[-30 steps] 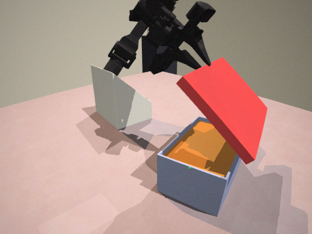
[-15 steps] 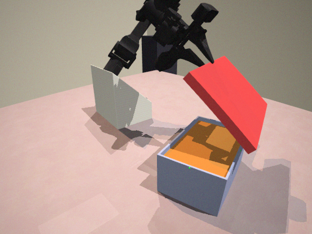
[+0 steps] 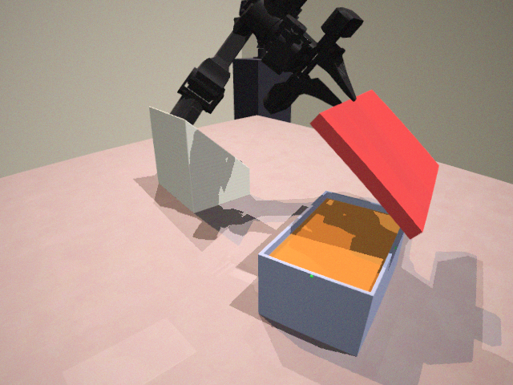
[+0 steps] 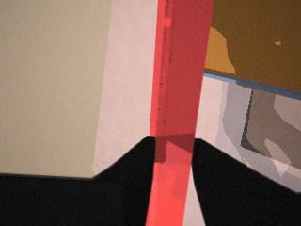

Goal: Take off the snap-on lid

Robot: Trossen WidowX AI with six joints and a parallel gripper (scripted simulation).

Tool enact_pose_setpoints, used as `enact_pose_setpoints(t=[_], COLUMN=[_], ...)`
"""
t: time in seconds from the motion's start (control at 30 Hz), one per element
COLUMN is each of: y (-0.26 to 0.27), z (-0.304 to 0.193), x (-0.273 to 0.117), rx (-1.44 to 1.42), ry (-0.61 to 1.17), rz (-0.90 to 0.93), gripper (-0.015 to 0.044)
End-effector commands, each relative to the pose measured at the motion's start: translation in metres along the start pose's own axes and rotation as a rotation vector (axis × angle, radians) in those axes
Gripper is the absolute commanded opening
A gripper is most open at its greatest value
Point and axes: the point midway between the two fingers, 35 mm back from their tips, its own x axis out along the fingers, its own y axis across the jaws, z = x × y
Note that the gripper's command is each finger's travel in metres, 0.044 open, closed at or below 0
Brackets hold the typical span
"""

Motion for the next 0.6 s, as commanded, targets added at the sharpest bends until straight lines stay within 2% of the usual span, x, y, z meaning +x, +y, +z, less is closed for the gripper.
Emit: enact_pose_setpoints(t=[0.0, 0.57], y=[-0.001, -0.003], z=[-0.007, -0.041], x=[-0.002, -0.004], rx=[0.004, 0.005], ry=[-0.008, -0.007], rz=[0.003, 0.003], gripper=[0.0000, 0.0000])
